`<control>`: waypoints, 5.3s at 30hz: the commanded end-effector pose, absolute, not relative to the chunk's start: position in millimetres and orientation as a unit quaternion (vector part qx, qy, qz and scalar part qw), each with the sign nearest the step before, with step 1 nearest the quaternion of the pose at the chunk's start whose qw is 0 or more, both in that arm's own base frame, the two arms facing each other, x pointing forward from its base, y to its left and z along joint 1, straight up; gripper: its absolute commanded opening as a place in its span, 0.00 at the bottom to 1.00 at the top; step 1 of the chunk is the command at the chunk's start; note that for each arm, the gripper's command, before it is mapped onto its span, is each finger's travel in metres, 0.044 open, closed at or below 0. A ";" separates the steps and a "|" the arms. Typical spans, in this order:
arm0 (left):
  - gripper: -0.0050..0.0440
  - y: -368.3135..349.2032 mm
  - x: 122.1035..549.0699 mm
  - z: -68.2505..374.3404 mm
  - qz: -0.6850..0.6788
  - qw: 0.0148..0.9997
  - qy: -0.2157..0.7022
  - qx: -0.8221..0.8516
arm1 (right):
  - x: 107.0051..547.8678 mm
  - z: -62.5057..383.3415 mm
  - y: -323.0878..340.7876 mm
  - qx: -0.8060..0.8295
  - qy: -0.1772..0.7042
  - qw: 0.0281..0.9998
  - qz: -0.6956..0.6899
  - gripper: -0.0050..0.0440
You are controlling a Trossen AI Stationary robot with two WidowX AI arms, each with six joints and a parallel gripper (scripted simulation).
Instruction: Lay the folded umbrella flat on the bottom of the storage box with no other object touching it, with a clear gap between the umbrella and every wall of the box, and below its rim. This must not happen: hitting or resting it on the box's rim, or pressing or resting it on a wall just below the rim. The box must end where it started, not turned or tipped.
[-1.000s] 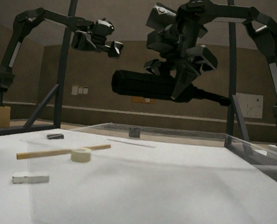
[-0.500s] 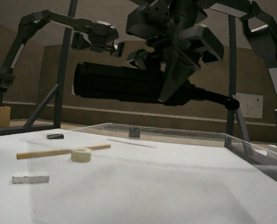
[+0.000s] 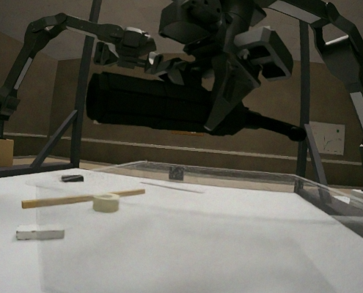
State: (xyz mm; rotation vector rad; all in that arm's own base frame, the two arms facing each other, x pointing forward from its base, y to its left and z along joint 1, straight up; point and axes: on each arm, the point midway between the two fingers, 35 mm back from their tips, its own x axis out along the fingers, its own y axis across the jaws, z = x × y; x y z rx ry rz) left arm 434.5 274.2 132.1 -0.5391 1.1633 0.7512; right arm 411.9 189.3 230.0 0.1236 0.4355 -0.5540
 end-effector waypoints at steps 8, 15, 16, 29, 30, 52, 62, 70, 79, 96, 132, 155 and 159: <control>0.00 275.7 434.7 165.6 0.376 0.741 0.491 -0.262 | 411.5 240.7 189.6 0.072 0.205 0.938 -0.268 0.92; 0.00 275.4 433.4 151.6 0.375 0.739 0.495 -0.262 | 411.5 240.7 189.6 0.072 0.205 0.938 -0.268 0.92; 0.00 275.4 433.4 149.1 0.375 0.739 0.495 -0.262 | 411.5 240.7 189.6 0.072 0.205 0.938 -0.268 0.92; 0.00 276.4 434.0 141.4 0.375 0.740 0.492 -0.262 | 411.5 240.7 189.6 0.072 0.205 0.938 -0.268 0.92; 0.00 276.9 434.9 143.4 0.375 0.742 0.490 -0.261 | 411.5 240.7 189.6 0.072 0.205 0.938 -0.268 0.92; 0.00 278.1 435.7 116.0 0.374 0.739 0.495 -0.261 | 411.5 240.7 189.6 0.072 0.205 0.938 -0.268 0.92; 0.00 278.4 436.2 92.7 0.374 0.734 0.503 -0.261 | 411.5 240.7 189.6 0.072 0.205 0.938 -0.268 0.92; 0.00 278.5 436.5 81.9 0.374 0.734 0.503 -0.261 | 411.5 240.7 189.6 0.072 0.205 0.938 -0.268 0.92; 0.00 279.5 438.2 75.2 0.374 0.735 0.501 -0.261 | 411.5 240.7 189.6 0.072 0.205 0.938 -0.268 0.92; 0.00 278.5 436.6 70.4 0.374 0.733 0.504 -0.262 | 411.5 240.7 189.6 0.072 0.205 0.938 -0.268 0.92; 0.00 279.9 440.0 0.4 0.374 0.735 0.501 -0.262 | 411.5 240.7 189.6 0.072 0.205 0.938 -0.268 0.92; 0.98 279.9 440.8 4.4 0.373 0.737 0.499 -0.262 | 411.5 240.7 189.6 0.072 0.205 0.938 -0.268 0.92; 1.00 279.9 440.8 4.4 0.373 0.737 0.499 -0.262 | 411.5 240.7 189.6 0.072 0.205 0.938 -0.268 0.92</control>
